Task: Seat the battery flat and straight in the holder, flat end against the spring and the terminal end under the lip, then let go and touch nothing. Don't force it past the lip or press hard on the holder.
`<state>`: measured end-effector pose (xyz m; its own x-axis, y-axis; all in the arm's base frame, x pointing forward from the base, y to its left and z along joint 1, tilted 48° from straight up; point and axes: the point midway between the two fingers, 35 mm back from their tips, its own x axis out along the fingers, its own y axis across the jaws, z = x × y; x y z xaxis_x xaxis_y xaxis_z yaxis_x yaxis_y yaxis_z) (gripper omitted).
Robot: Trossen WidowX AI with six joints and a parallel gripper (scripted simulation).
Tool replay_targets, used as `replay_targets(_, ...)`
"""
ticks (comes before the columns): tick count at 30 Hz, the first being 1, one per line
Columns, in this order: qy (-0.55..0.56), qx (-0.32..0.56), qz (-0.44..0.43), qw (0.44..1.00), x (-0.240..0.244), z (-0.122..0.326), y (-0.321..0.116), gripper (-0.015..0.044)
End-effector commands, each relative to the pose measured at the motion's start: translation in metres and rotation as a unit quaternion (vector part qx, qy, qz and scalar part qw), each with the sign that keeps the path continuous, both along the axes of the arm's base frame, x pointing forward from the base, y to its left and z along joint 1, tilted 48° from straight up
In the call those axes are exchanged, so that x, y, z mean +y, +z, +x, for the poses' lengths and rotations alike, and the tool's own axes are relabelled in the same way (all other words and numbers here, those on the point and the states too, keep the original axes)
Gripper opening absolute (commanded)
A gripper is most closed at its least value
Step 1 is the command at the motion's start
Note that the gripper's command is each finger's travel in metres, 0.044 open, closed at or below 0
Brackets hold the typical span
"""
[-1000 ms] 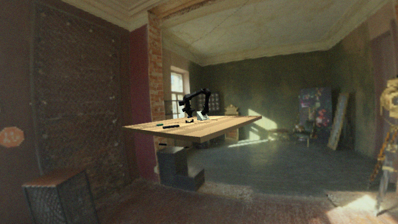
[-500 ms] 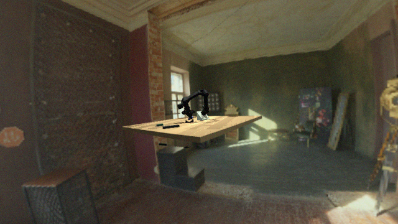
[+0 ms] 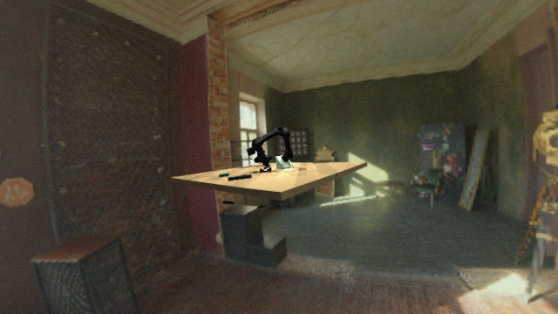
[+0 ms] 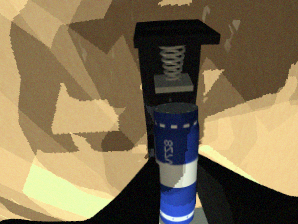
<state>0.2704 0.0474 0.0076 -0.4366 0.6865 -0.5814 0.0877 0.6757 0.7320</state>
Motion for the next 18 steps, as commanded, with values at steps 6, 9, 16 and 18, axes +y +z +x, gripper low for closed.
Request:
replay_targets(6,0.026,0.019,0.003,0.999,0.0026,0.0033,-0.0030,0.0068)
replay_targets(9,0.035,0.027,0.004,0.999,0.0037,0.0039,-0.0040,0.0068)
replay_targets(16,0.047,0.038,0.006,0.998,0.0054,0.0049,-0.0056,0.0068)
replay_targets(18,0.047,0.038,0.006,0.998,0.0057,0.0059,-0.0059,0.0068)
